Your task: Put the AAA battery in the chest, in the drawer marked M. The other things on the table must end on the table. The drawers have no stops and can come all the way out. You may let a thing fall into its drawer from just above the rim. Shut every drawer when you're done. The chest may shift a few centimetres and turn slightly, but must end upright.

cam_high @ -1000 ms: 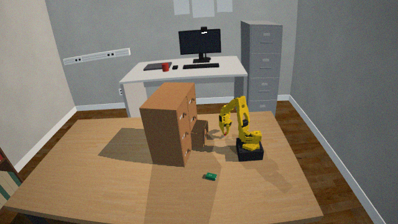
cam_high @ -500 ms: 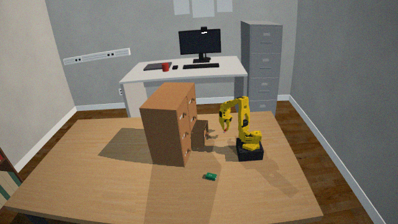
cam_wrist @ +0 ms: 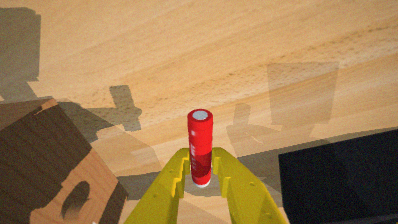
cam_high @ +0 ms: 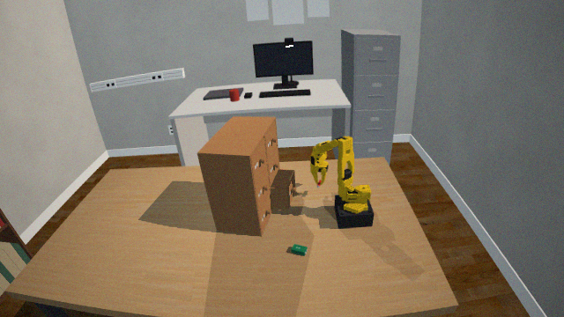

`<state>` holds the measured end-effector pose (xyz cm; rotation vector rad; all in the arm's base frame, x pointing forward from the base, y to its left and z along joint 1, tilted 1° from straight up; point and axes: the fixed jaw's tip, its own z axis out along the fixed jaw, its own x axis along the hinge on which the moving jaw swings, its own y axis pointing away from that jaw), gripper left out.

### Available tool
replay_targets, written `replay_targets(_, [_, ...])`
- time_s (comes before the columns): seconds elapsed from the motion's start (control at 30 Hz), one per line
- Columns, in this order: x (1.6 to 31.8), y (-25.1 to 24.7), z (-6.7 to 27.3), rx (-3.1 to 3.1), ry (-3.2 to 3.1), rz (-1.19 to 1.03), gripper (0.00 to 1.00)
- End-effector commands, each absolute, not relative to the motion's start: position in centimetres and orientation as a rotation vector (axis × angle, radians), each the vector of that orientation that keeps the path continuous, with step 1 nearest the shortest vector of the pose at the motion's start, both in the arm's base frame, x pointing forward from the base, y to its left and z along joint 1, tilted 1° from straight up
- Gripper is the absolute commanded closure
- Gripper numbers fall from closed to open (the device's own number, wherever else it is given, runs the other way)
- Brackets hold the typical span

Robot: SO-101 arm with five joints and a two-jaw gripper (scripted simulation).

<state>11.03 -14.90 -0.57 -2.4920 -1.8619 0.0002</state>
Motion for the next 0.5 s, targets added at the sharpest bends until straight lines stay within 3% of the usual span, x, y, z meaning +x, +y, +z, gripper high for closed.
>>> replay_targets(0.0, [11.35, -15.00, -0.13, -2.409, -2.004, -0.001, 1.00])
replay_targets(0.47, [11.48, -14.55, -0.13, -2.077, -2.348, -0.002, 1.00])
